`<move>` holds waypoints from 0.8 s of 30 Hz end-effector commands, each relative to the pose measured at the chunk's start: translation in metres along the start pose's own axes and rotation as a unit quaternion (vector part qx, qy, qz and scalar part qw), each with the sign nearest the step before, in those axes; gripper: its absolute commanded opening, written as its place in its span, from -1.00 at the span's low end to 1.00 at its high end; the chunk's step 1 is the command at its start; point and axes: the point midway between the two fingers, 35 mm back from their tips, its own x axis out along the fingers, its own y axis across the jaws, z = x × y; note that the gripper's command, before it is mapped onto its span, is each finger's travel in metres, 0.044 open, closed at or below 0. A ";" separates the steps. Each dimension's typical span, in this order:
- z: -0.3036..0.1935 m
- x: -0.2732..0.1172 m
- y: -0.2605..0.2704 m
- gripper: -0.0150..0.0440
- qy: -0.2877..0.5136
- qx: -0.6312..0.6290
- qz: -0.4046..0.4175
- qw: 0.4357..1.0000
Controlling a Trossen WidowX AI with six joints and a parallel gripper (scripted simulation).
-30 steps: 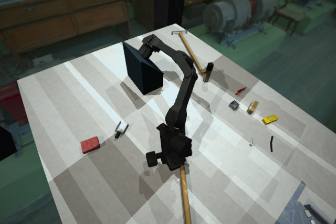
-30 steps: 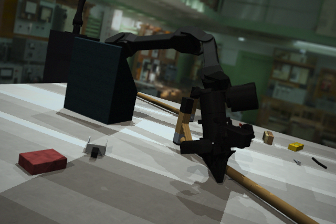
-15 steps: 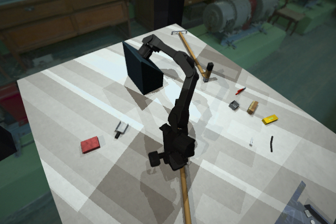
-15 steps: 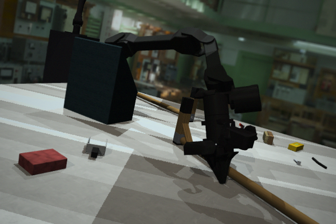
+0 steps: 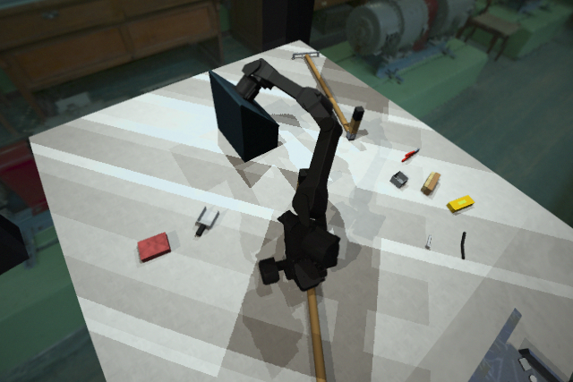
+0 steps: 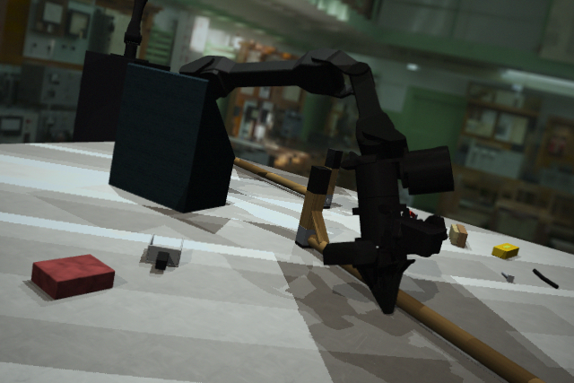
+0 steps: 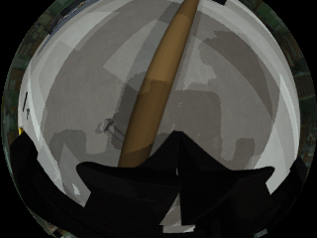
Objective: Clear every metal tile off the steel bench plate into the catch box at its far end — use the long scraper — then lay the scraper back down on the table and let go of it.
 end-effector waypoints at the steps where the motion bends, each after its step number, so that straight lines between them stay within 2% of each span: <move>1: 0.007 -0.003 0.008 -0.49 -0.006 -0.002 0.000 1.000; 24: 0.011 -0.001 0.030 -0.49 -0.006 -0.002 0.000 1.000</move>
